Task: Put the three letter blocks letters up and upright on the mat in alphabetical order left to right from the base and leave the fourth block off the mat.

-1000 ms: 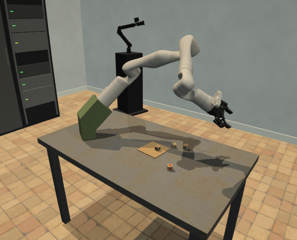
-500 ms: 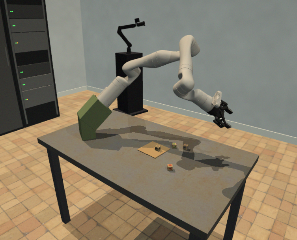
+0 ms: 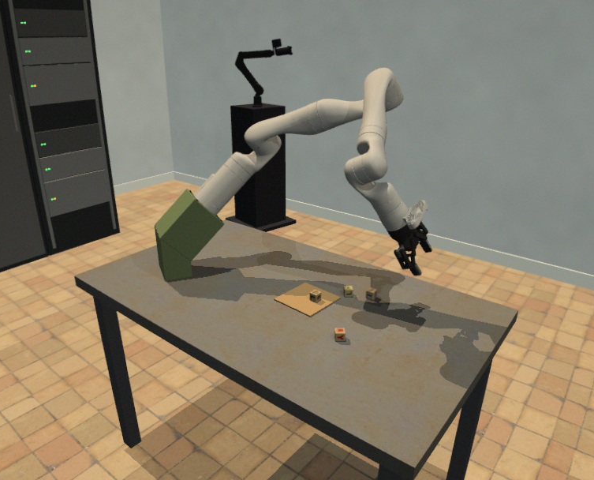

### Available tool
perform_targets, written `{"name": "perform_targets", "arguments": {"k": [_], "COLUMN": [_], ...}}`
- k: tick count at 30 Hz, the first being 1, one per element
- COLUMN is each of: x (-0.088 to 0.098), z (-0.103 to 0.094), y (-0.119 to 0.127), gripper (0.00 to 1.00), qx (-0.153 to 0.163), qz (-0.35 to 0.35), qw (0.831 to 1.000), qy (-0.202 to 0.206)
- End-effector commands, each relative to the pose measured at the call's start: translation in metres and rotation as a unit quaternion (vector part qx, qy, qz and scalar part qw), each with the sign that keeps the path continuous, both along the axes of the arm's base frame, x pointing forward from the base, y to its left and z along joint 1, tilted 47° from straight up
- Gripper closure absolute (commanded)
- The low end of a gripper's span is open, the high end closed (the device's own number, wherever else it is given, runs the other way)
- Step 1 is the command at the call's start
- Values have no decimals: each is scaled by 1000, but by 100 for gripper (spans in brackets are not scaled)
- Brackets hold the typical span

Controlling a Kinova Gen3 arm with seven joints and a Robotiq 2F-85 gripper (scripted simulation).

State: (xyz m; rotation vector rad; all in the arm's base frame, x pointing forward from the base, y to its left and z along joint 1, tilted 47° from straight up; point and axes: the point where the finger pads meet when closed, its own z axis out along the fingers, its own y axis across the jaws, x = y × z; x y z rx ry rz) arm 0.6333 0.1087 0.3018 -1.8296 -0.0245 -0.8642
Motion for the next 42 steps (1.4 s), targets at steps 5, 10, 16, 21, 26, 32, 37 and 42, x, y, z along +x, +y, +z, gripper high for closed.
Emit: {"name": "perform_targets", "arguments": {"k": [5,10,16,21,26,32,37,42], "x": [-62,-124,-167,-173,-173,-173,-173,-173], "z": [-34,-78,-102,-105,-105,-105,-105,-105], "y": [35,37,29,28,28,28,28,28], "gripper": [0,0,0,0,0,0,0,0], "qx": [-93,-186,-246,-254,-255,-255,-255,-255], "qz": [40,66,82,84,84,84,84,84], "qw": [994,975,958,955,955,955,955,955], "qy": [52,101,125,128,128,128,128,128]}}
